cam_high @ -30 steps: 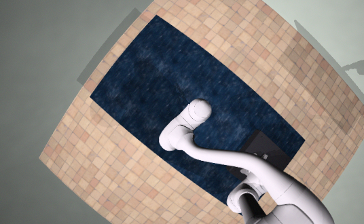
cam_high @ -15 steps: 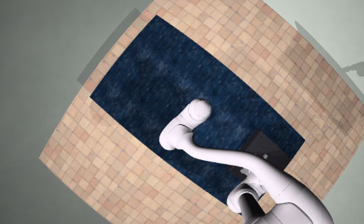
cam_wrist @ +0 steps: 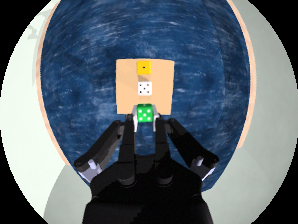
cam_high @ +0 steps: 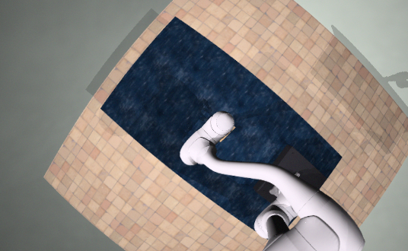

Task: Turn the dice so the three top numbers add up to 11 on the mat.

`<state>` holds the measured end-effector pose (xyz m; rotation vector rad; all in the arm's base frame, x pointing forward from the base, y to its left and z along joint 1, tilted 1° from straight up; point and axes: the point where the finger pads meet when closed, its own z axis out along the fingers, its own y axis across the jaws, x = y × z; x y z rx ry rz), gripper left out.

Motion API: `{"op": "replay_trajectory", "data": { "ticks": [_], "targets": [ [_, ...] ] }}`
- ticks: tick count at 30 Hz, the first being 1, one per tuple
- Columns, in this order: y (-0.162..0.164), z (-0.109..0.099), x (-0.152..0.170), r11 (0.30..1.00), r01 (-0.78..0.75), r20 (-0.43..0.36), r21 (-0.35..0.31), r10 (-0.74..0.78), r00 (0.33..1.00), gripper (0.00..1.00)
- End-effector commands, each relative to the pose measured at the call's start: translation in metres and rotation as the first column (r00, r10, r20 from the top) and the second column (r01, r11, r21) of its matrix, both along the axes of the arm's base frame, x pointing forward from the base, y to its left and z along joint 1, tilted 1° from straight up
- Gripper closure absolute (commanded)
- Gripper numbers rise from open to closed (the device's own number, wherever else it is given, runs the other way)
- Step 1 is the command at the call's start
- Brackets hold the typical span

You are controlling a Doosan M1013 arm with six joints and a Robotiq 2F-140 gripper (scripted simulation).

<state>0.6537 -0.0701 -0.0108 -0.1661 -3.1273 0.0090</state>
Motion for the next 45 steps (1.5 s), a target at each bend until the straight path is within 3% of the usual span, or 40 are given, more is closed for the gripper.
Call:
{"op": "replay_trajectory", "data": {
  "ticks": [1, 10, 45],
  "targets": [
    [0.000, -0.016, 0.000, 1.000, 0.000, 0.000, 0.000, 0.000, 1.000, 0.84],
    [0.000, -0.035, 0.000, 1.000, 0.000, 0.000, 0.000, 0.000, 1.000, 0.84],
    [0.000, -0.035, 0.000, 1.000, 0.000, 0.000, 0.000, 0.000, 1.000, 0.84]
  ]
}}
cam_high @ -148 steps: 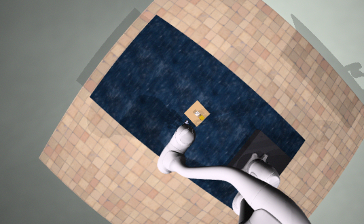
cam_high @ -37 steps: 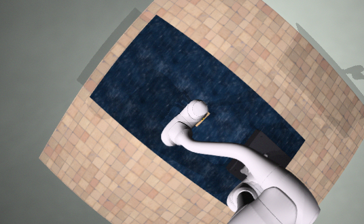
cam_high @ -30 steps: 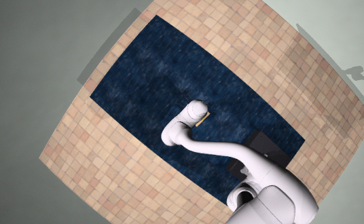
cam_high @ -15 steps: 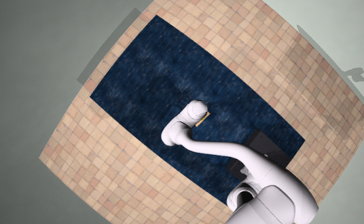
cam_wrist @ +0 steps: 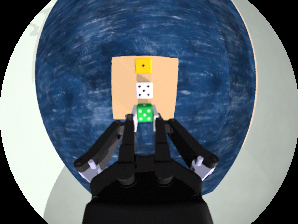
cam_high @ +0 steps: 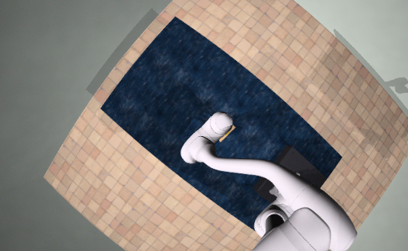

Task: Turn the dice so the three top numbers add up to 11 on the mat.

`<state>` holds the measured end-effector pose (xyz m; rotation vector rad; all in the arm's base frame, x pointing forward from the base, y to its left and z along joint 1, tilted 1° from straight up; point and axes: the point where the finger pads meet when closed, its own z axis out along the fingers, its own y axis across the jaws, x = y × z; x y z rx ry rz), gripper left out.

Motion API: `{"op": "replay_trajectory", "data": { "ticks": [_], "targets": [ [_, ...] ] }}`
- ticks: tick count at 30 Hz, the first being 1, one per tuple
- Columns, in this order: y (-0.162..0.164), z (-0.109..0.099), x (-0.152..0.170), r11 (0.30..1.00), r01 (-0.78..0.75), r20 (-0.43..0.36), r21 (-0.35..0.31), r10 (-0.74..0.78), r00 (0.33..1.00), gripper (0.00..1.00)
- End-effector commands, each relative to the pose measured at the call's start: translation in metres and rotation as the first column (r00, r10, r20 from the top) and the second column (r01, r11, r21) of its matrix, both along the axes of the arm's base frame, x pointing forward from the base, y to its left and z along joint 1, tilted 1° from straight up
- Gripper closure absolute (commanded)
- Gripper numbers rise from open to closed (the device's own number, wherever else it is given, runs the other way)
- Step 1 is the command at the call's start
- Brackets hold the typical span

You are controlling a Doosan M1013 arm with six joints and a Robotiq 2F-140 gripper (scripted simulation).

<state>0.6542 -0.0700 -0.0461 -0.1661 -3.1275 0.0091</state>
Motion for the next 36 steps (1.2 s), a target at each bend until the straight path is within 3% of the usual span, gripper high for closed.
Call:
{"op": "replay_trajectory", "data": {
  "ticks": [1, 36],
  "targets": [
    [0.0001, 0.0001, 0.0000, 1.000, 0.000, 0.000, 0.000, 0.000, 1.000, 0.84],
    [0.0000, -0.0037, 0.0000, 1.000, 0.000, 0.000, 0.000, 0.000, 1.000, 0.84]
  ]
}}
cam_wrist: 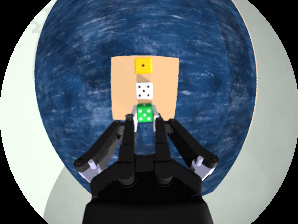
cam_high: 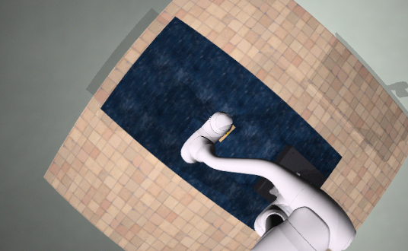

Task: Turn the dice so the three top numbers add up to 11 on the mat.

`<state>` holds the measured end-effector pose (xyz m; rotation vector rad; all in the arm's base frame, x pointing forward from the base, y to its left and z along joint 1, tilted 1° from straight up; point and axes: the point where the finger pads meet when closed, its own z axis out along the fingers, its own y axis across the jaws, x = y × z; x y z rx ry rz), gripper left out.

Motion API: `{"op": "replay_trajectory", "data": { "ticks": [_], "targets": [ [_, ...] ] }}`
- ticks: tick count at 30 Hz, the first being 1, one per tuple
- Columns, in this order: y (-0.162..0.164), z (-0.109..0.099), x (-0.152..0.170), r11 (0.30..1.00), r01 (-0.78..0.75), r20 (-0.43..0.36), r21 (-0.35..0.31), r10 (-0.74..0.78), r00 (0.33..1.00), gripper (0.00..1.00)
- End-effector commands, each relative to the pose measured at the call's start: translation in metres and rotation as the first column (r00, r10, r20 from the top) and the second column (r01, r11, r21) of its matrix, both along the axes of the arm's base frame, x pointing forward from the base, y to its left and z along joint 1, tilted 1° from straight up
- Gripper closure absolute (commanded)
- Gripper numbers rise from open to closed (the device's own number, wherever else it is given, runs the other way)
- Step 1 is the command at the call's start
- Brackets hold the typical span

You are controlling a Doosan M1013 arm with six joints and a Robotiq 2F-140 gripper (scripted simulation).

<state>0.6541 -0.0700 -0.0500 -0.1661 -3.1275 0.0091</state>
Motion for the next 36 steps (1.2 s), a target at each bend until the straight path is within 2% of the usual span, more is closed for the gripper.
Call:
{"op": "replay_trajectory", "data": {
  "ticks": [1, 28, 32, 36],
  "targets": [
    [0.0001, 0.0001, 0.0000, 1.000, 0.000, 0.000, 0.000, 0.000, 1.000, 0.84],
    [0.0001, 0.0001, 0.0000, 1.000, 0.000, 0.000, 0.000, 0.000, 1.000, 0.84],
    [0.0001, 0.0001, 0.0000, 1.000, 0.000, 0.000, 0.000, 0.000, 1.000, 0.79],
    [0.0001, 0.0001, 0.0000, 1.000, 0.000, 0.000, 0.000, 0.000, 1.000, 0.79]
  ]
}}
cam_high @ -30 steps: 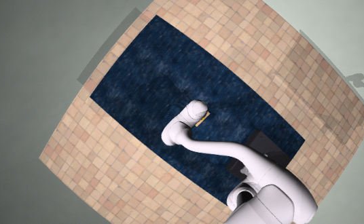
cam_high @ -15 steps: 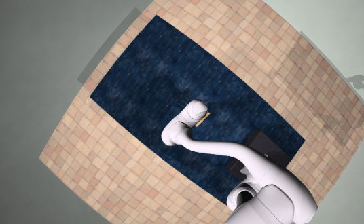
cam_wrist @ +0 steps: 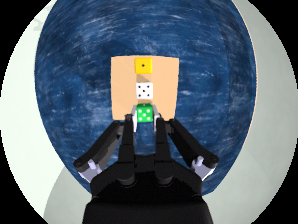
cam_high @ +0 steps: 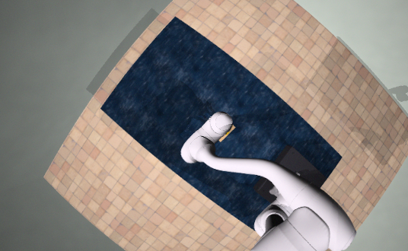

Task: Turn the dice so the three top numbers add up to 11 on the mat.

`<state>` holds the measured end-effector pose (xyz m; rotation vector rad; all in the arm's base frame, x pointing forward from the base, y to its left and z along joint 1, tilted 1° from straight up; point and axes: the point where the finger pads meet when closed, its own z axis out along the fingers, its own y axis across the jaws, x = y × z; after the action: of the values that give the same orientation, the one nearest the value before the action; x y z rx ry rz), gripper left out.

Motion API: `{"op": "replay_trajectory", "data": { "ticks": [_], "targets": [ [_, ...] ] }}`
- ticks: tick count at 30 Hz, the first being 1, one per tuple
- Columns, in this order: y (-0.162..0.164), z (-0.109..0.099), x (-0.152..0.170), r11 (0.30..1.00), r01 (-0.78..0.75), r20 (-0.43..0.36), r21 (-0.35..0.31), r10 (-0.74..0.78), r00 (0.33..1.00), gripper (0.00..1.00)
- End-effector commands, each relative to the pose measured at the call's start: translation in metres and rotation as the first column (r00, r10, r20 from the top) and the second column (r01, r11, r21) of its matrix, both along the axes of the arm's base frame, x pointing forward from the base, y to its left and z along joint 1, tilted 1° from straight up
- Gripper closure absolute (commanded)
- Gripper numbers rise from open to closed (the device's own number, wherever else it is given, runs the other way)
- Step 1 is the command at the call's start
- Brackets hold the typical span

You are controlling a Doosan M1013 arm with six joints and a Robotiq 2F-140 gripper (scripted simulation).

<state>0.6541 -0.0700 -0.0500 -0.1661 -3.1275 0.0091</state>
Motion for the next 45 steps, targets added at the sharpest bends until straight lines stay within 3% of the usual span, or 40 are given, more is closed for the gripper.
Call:
{"op": "replay_trajectory", "data": {
  "ticks": [1, 7, 23, 32, 40, 45],
  "targets": [
    [0.000, 0.000, 0.000, 1.000, 0.000, 0.000, 0.000, 0.000, 1.000, 0.77],
    [0.000, 0.000, 0.000, 1.000, 0.000, 0.000, 0.000, 0.000, 1.000, 0.72],
    [0.000, 0.005, 0.000, 1.000, 0.000, 0.000, 0.000, 0.000, 1.000, 0.72],
    [0.000, 0.032, 0.000, 1.000, 0.000, 0.000, 0.000, 0.000, 1.000, 0.72],
    [0.000, 0.074, 0.001, 1.000, 0.000, 0.000, 0.000, 0.000, 1.000, 0.72],
    [0.000, 0.088, 0.001, 1.000, 0.000, 0.000, 0.000, 0.000, 1.000, 0.72]
  ]
}}
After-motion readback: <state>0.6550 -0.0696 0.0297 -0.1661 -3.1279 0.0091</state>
